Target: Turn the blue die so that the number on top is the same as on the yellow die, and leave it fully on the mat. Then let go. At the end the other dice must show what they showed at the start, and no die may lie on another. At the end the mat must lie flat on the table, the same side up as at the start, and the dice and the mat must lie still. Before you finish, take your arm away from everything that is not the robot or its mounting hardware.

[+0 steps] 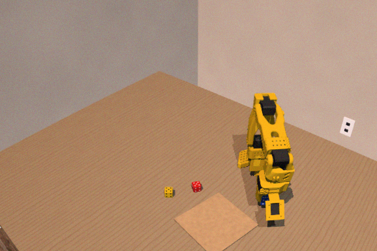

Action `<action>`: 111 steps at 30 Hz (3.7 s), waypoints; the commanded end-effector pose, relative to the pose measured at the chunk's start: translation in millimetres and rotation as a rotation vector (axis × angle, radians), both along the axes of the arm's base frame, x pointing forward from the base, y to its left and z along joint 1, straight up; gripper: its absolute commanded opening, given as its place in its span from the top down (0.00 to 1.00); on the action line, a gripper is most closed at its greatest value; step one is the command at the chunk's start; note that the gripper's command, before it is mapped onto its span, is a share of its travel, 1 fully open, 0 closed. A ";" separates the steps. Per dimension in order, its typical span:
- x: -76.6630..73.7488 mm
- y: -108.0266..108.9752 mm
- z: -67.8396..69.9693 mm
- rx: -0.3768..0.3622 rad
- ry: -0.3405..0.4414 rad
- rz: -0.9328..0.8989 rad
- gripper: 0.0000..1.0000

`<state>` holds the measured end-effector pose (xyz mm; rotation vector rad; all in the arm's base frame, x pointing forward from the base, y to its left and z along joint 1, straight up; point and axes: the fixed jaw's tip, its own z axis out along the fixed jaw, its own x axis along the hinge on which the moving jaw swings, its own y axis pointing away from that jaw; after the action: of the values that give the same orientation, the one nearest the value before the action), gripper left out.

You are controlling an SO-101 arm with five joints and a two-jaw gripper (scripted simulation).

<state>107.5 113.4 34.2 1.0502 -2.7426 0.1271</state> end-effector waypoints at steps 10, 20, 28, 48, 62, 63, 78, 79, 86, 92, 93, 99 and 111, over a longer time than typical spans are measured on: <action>2.1 3.5 36.1 0.202 -0.209 -0.001 1.00; 1.9 3.3 36.9 0.208 -0.215 -0.001 1.00; 1.9 3.3 36.9 0.208 -0.215 -0.001 1.00; 25.1 -4.3 39.1 0.324 -0.381 -0.091 1.00; 47.1 -16.1 44.0 0.413 -0.564 -0.173 1.00; 47.3 -16.3 44.1 0.414 -0.566 -0.174 1.00; 60.6 -19.2 43.2 0.458 -0.662 -0.217 1.00; 63.3 -20.0 43.2 0.467 -0.683 -0.226 1.00; 77.1 -25.6 44.0 0.512 -0.798 -0.273 1.00; 88.5 -32.6 46.2 0.550 -0.910 -0.315 1.00; 89.5 -33.4 46.5 0.554 -0.921 -0.319 1.00; 91.5 -35.0 47.1 0.561 -0.944 -0.327 1.00; 97.1 -35.3 46.7 0.572 -0.973 -0.336 1.00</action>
<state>191.7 75.7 64.0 0.7123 -3.8610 -0.2588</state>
